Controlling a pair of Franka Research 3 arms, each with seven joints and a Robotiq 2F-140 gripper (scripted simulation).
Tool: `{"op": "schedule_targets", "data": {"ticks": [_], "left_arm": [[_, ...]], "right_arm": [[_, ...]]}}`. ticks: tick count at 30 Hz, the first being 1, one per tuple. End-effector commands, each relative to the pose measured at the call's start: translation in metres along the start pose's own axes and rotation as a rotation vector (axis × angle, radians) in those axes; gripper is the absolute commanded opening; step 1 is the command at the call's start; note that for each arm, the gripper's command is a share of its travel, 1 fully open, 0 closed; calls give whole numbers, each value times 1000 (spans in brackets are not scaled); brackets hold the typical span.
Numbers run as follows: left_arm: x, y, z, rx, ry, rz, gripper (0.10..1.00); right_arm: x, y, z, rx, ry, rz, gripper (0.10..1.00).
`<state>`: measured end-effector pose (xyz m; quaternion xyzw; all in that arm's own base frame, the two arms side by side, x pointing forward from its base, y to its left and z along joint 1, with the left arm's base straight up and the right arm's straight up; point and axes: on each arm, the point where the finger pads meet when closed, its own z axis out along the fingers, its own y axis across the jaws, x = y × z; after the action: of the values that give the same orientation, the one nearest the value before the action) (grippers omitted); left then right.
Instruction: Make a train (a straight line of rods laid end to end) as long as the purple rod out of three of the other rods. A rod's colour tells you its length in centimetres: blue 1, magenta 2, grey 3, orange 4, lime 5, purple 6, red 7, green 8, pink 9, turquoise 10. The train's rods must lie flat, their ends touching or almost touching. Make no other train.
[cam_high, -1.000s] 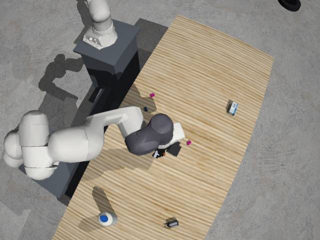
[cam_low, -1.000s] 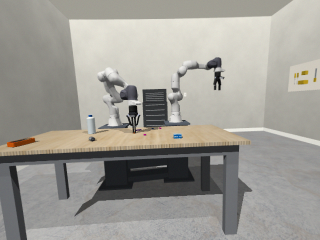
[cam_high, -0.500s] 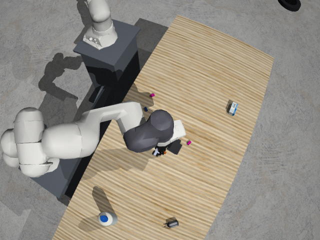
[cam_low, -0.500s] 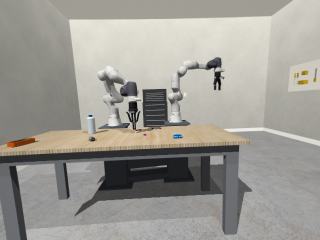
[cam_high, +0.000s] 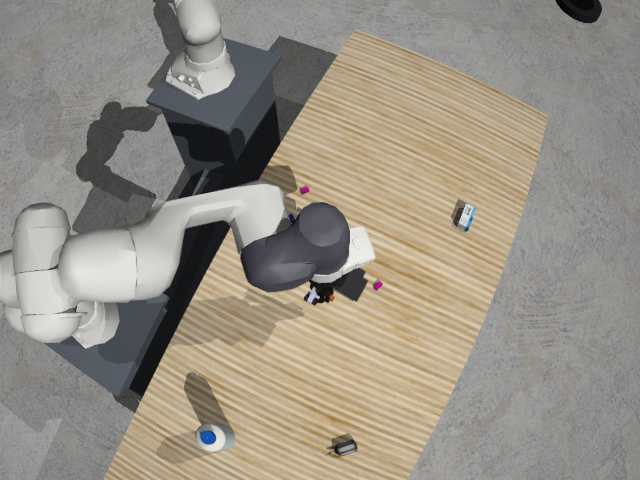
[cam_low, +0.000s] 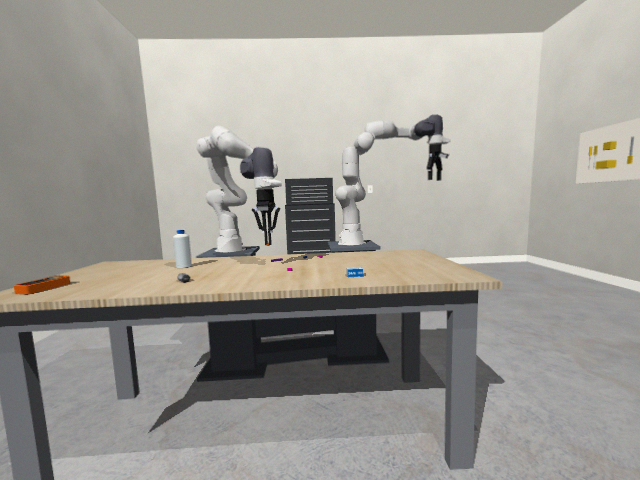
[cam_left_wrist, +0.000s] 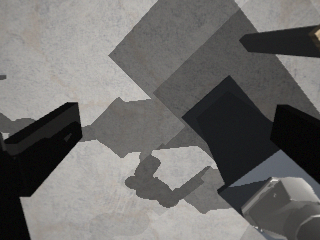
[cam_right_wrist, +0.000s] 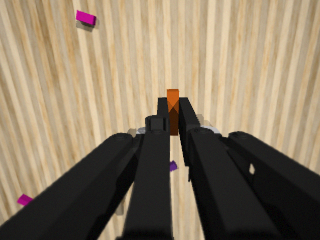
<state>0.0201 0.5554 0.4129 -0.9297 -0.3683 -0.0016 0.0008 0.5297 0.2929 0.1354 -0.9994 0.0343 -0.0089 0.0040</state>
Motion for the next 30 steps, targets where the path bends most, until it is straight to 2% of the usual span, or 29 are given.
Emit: {"op": "schedule_targets", "data": {"ticks": [1,11,15,20,22,30], "left_arm": [[-1,1,0,0,-3,4,1000],[-1,1,0,0,-3,4,1000],[-1,1,0,0,-3,4,1000],[-1,1,0,0,-3,4,1000],[-1,1,0,0,-3,4,1000],[-1,1,0,0,-3,4,1000]], "right_arm": [[-5,4,0,-9,-18,-20,124],[-8,-1,0,-9,-18,-4,124],[-20,-17,0,-9,-17,57,124],[-48,-50,0,-10,-17,185,124],[-48,-50,0,-10,-17,185,124],[-71,-75,-1,-11,-17,286,124]]}}
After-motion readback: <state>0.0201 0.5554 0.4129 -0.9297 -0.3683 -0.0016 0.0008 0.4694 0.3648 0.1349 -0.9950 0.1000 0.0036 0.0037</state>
